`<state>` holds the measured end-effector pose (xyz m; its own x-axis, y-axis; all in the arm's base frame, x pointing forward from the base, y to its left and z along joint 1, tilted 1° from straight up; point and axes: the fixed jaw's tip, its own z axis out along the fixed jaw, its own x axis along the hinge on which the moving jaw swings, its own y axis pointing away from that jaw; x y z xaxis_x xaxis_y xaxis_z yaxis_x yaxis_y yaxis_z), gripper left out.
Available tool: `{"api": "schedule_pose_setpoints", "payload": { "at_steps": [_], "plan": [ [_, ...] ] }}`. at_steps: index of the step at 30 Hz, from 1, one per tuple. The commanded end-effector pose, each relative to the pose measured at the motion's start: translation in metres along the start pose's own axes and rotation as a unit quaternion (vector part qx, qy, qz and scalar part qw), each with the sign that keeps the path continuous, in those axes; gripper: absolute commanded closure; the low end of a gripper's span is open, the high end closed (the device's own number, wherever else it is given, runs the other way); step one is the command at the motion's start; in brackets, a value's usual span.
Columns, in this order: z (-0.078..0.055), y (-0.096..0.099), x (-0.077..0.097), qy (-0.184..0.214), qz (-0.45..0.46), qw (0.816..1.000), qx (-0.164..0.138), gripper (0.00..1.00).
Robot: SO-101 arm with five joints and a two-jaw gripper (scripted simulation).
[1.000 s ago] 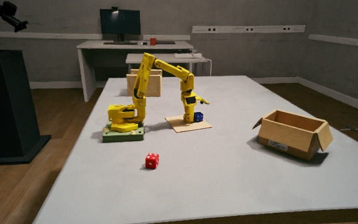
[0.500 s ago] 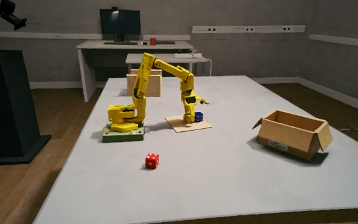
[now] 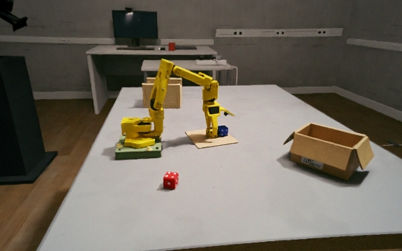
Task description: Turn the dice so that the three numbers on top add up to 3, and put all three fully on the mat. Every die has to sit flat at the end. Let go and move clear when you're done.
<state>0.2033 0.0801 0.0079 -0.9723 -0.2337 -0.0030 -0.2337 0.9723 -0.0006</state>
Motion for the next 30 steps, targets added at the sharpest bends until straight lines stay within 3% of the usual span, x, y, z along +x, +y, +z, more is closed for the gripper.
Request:
{"api": "schedule_pose_setpoints", "payload": {
  "at_steps": [1,3,13,30],
  "plan": [
    [-0.018,0.002,-0.004,-0.010,0.001,1.000,-0.002,0.64],
    [-0.018,0.002,-0.004,-0.010,0.001,1.000,-0.002,0.64],
    [-0.046,0.001,-0.001,-0.010,0.001,1.000,-0.002,0.64],
    [-0.048,0.001,0.000,-0.010,0.001,1.000,-0.002,0.64]
  ]
}}
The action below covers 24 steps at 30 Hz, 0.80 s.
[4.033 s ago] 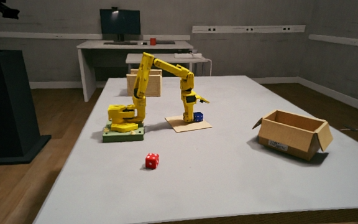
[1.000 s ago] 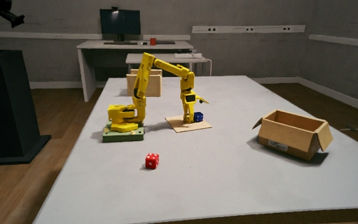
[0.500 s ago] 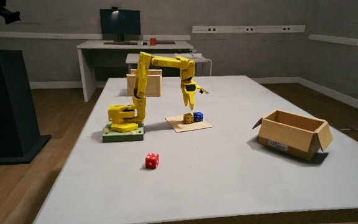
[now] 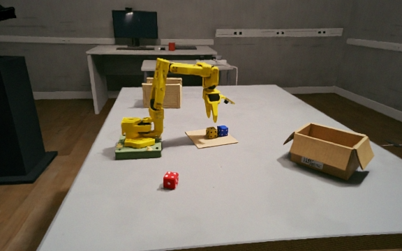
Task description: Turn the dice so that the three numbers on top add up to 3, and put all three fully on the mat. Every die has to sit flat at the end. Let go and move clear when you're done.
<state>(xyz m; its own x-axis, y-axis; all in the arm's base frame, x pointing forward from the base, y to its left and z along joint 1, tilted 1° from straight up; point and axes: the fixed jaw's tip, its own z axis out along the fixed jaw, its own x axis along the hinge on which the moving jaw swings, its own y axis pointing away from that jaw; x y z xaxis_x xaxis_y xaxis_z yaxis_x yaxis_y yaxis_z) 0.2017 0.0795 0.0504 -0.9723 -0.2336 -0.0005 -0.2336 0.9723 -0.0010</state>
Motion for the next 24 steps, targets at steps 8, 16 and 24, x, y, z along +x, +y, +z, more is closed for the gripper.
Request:
{"api": "schedule_pose_setpoints", "payload": {
  "at_steps": [8,16,24],
  "plan": [
    [-0.006,0.002,-0.002,-0.012,0.001,1.000,-0.002,0.64],
    [-0.021,0.002,-0.006,-0.052,0.001,0.999,-0.006,0.64],
    [-0.054,0.003,-0.012,-0.136,0.001,0.991,-0.016,0.65]
  ]
}}
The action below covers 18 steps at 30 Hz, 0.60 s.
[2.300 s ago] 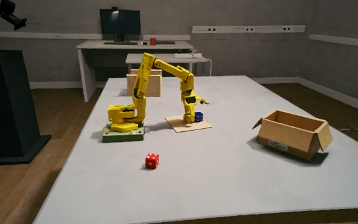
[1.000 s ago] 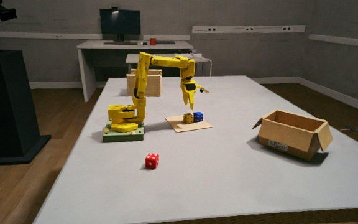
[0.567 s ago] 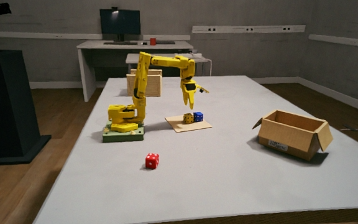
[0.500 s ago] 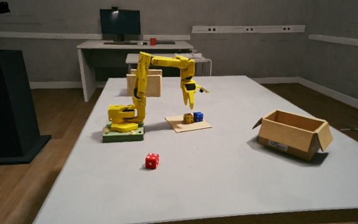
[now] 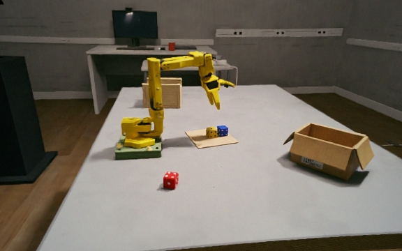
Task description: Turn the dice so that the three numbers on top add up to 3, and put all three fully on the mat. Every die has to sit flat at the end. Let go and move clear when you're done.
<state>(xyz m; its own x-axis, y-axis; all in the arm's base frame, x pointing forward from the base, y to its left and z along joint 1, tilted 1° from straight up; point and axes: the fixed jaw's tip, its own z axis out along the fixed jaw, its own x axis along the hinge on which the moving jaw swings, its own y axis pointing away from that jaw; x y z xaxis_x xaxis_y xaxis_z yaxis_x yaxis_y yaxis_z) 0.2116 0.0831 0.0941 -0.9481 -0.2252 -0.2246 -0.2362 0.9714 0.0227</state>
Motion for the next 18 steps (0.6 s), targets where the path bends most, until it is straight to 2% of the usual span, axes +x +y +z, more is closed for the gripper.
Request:
{"api": "schedule_pose_setpoints", "payload": {
  "at_steps": [1,5,9,12,18],
  "plan": [
    [-0.016,0.002,-0.005,-0.038,0.001,0.999,-0.005,0.65],
    [-0.038,0.002,-0.010,-0.095,0.001,0.995,-0.012,0.65],
    [-0.053,0.002,-0.012,-0.132,0.001,0.991,-0.016,0.65],
    [-0.058,0.003,-0.012,-0.145,0.001,0.989,-0.017,0.65],
    [-0.059,0.002,-0.012,-0.147,0.001,0.989,-0.017,0.65]
  ]
}}
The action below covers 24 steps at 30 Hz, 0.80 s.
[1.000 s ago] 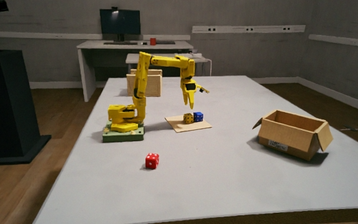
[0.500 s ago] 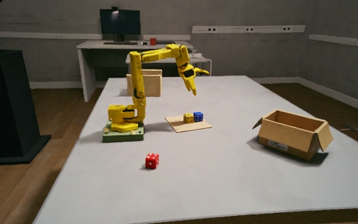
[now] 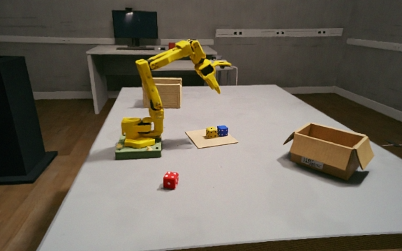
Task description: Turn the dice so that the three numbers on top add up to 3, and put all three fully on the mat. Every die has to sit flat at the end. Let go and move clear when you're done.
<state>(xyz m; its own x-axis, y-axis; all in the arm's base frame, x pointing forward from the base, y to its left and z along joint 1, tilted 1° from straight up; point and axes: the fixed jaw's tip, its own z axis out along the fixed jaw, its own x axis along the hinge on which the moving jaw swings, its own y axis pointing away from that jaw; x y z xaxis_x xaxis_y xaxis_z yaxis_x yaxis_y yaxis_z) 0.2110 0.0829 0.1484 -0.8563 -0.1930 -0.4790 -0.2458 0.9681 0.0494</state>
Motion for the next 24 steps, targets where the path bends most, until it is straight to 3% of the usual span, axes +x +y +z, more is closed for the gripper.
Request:
{"api": "schedule_pose_setpoints", "payload": {
  "at_steps": [1,7,14,16,20,24],
  "plan": [
    [-0.005,0.001,-0.002,-0.011,0.002,1.000,-0.003,0.65],
    [-0.005,-0.005,-0.003,-0.011,0.020,1.000,0.004,0.65],
    [-0.004,-0.034,-0.008,-0.015,0.102,0.994,0.035,0.65],
    [-0.004,-0.034,-0.008,-0.015,0.102,0.994,0.035,0.65],
    [-0.006,-0.063,-0.009,-0.021,0.181,0.981,0.065,0.65],
    [-0.010,-0.100,-0.005,-0.029,0.278,0.955,0.101,0.65]
  ]
}}
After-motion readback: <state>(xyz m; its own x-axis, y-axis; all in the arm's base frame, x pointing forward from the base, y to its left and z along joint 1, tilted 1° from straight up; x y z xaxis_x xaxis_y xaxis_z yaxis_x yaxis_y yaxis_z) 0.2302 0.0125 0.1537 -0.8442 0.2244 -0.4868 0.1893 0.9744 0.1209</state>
